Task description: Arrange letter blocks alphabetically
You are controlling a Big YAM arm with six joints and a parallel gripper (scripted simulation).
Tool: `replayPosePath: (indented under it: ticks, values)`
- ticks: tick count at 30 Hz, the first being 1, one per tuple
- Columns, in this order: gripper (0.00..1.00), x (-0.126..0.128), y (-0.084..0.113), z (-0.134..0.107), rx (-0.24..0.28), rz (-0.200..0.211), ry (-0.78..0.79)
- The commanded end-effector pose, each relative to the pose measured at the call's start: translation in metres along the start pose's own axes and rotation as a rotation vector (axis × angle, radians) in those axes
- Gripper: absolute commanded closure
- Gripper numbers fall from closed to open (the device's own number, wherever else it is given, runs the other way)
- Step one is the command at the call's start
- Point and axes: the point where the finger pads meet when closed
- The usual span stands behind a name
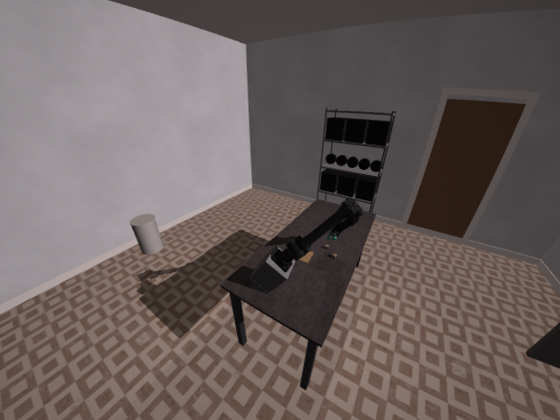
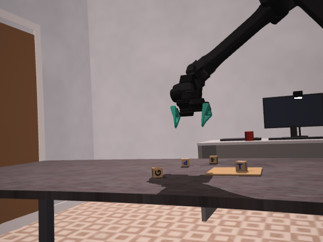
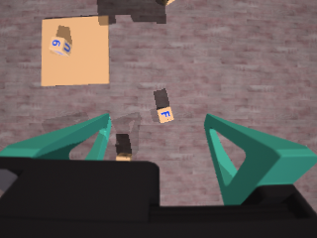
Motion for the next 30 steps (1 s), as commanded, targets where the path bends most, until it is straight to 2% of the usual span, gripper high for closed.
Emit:
replayPosePath:
  ticks: [1,4,6,8,9,10,11,12,16,17,21,24,30]
  values:
    - [0.00,0.033,0.044,-0.043,0.010,-0.023,-0.007]
    - [0.00,0.033,0.044,-0.043,0.011,-0.023,-0.007]
    - [0.00,0.058,0.060,-0.064,0.011,-0.022,-0.007]
    - [0.00,0.065,0.063,-0.069,0.011,-0.022,-0.007]
    - [0.00,0.065,0.063,-0.069,0.011,-0.022,-0.007]
    - [0.00,0.058,0.062,-0.054,0.007,-0.021,0.026]
    - [0.00,0.058,0.062,-0.054,0.007,-0.021,0.026]
    - [0.00,0.060,0.042,-0.055,-0.008,0.011,0.023]
    - [0.00,0.058,0.045,-0.059,-0.001,0.002,0.019]
    - [0.00,0.062,0.047,-0.072,0.003,-0.001,-0.009]
    - [0.00,0.062,0.047,-0.072,0.005,0.000,-0.009]
    - [0.00,0.057,0.046,-0.061,0.002,0.001,0.008]
    - [0.00,0.059,0.046,-0.065,0.003,0.000,-0.001]
Point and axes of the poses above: the point where the finger pads meet when closed, its own y axis back along the fingers, its own x axis across the jaws, z = x × y, and after that the axes turned 2 degrees about -y, right-handed
